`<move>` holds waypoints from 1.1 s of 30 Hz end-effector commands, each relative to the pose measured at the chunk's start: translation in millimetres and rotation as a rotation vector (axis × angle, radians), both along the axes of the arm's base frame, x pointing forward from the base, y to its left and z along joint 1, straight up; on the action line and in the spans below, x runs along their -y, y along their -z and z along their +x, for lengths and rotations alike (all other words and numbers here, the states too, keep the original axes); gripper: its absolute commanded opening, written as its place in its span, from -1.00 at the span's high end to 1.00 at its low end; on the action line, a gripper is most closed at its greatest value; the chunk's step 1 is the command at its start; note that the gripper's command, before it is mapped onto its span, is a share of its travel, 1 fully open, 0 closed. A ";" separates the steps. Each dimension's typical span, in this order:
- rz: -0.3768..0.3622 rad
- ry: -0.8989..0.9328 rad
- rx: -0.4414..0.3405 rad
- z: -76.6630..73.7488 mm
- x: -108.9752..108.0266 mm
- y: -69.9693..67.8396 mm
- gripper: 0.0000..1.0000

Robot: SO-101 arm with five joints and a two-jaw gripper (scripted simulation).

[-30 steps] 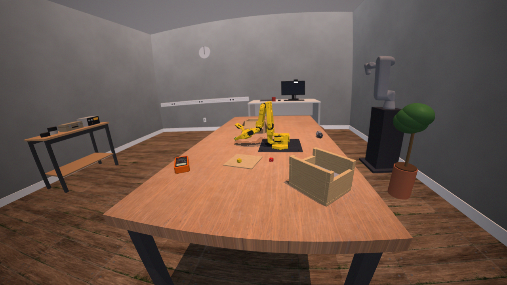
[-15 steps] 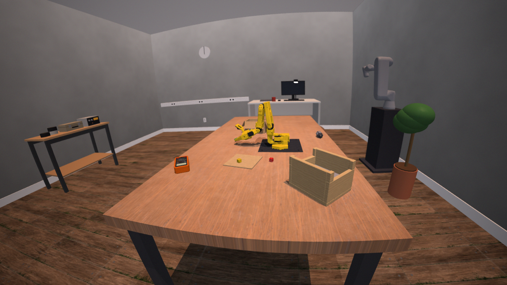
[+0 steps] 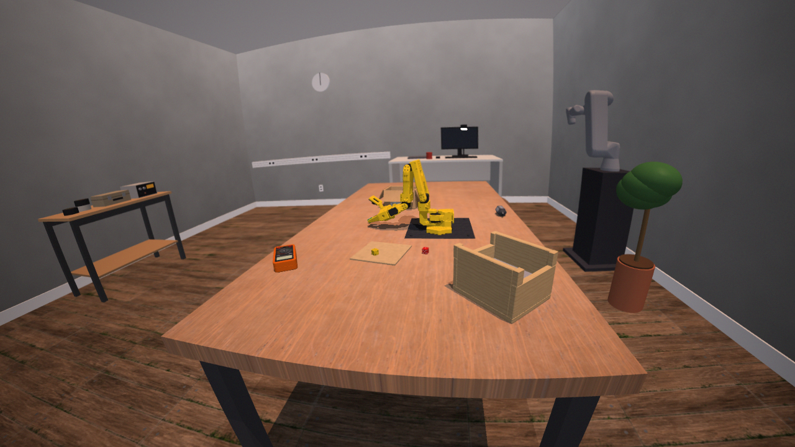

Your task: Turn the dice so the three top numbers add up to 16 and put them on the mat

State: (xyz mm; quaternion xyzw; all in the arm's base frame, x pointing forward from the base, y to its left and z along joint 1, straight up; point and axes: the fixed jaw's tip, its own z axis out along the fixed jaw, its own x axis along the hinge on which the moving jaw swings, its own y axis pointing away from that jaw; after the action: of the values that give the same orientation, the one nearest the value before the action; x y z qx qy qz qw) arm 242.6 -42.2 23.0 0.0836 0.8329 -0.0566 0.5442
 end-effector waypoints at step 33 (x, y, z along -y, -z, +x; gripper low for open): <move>0.007 0.010 0.005 0.0 1.8 12.2 1.00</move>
State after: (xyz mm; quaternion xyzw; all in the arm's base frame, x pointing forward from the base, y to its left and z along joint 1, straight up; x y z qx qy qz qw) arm 242.6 -42.2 11.4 0.0836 0.8329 -0.0566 0.5441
